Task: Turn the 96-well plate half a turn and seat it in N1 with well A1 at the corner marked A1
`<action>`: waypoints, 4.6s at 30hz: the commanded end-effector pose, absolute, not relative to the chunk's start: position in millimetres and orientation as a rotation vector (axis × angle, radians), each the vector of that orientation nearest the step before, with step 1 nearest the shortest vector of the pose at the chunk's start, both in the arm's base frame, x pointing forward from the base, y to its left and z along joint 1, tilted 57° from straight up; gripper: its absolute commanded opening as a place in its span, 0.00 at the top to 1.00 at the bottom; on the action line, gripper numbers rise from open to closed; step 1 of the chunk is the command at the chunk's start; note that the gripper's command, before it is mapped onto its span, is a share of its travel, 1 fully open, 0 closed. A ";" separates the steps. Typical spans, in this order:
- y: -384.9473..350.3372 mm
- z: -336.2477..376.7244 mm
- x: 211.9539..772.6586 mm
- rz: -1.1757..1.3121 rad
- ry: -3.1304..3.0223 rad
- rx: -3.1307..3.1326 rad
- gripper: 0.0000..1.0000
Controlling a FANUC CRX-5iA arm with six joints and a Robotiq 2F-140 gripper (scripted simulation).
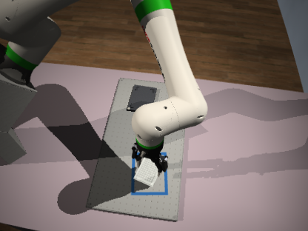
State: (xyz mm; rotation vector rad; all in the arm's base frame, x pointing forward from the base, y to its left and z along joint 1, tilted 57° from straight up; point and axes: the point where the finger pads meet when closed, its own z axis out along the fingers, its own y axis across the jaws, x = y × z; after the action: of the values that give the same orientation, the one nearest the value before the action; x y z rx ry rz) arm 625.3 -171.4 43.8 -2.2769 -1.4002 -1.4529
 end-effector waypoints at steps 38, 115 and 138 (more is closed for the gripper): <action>-160.0 31.5 640.6 -1.453 -1.400 -2.277 1.00; -183.5 56.2 610.0 -1.453 -1.400 -2.277 0.00; -184.9 57.7 608.1 -1.380 -1.089 -2.347 0.00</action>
State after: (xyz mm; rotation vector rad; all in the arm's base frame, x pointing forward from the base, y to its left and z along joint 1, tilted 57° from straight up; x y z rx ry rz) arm 608.1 -184.6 57.6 -2.3253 -1.1856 -1.4129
